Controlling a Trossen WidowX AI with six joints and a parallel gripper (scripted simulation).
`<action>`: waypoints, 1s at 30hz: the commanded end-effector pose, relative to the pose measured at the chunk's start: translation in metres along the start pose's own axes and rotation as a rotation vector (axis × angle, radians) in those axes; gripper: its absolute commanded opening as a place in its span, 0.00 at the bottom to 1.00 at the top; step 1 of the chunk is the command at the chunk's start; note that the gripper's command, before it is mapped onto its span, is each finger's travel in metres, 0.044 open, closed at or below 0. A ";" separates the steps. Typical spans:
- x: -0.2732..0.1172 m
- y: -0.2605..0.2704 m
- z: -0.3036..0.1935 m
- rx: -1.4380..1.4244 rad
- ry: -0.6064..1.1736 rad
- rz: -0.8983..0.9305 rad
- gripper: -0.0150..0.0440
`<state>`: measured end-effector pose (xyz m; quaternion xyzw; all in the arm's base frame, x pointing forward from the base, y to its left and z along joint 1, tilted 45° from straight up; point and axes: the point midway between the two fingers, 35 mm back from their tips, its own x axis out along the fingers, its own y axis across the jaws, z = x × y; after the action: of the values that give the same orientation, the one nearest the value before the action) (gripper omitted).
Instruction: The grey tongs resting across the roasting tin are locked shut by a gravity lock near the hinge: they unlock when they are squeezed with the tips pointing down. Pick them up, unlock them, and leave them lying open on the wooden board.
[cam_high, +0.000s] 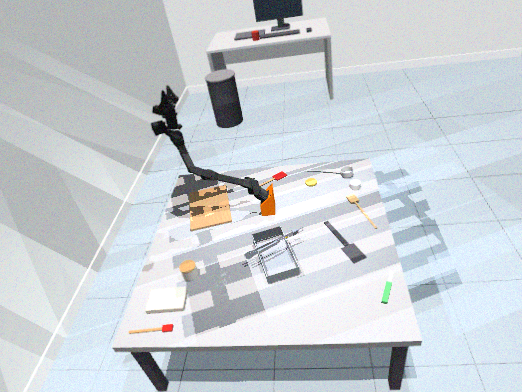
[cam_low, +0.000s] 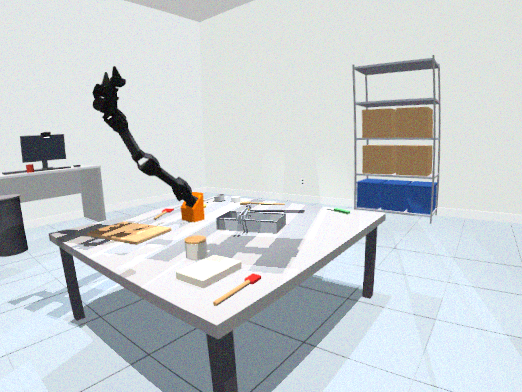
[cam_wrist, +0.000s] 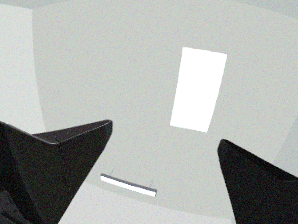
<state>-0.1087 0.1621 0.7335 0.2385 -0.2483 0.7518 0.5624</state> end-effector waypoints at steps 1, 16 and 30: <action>0.000 0.000 -0.001 -0.004 0.003 0.000 0.98; 0.030 -0.004 -0.082 -0.250 0.185 -0.079 1.00; 0.047 -0.052 -0.182 -0.452 0.417 -0.183 1.00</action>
<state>-0.0889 0.3125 0.6418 -0.0102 -0.2705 0.6594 0.7014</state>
